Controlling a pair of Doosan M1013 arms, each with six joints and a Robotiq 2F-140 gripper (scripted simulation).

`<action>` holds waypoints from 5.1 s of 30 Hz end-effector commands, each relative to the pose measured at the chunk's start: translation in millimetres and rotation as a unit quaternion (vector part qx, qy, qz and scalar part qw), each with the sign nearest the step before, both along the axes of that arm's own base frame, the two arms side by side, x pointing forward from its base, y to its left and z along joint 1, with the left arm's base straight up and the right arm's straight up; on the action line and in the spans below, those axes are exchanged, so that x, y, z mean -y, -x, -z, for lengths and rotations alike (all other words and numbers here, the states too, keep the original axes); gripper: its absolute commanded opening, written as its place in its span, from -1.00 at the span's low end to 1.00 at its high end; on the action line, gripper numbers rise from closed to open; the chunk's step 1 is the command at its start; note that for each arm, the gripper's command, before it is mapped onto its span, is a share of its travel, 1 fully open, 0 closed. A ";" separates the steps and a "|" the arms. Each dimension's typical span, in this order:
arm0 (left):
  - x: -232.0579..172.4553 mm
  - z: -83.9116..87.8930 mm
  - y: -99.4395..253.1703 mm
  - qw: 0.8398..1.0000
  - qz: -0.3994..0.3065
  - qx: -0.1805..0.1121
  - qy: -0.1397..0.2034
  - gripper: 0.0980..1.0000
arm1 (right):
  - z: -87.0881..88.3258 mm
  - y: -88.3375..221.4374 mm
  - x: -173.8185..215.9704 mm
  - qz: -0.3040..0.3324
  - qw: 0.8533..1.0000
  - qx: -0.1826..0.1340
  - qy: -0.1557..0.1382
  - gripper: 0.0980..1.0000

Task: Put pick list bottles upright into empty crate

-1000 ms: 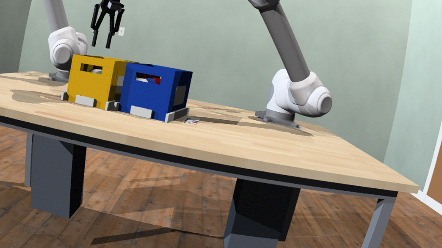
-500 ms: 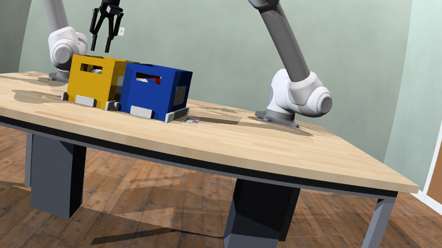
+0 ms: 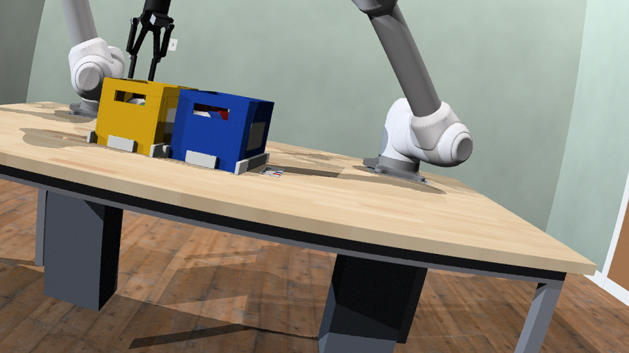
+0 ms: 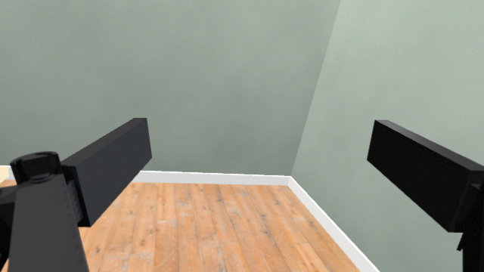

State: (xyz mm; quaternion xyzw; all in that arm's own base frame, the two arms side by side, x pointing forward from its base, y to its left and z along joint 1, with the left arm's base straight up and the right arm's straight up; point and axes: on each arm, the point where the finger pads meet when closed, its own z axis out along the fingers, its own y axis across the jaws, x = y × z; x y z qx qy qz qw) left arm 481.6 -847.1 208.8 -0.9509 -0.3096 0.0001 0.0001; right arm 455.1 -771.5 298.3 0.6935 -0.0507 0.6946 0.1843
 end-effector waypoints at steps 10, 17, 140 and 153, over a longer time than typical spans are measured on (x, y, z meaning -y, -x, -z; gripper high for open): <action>0.1 15.1 -0.2 1.000 0.000 0.001 0.001 -0.24 | -1.4 0.0 0.1 0.000 1.000 0.000 0.001 1.00; 0.1 21.8 -0.2 1.000 0.000 0.001 0.001 -0.24 | -1.4 0.0 0.1 0.000 1.000 0.000 0.001 1.00; 0.0 -43.7 -0.1 1.000 0.000 0.001 0.001 -1.00 | -1.4 0.0 0.1 0.000 1.000 0.000 0.001 1.00; 0.0 -62.1 -0.1 1.000 0.000 0.001 0.001 -1.00 | -1.4 0.0 0.1 0.000 1.000 0.000 0.001 1.00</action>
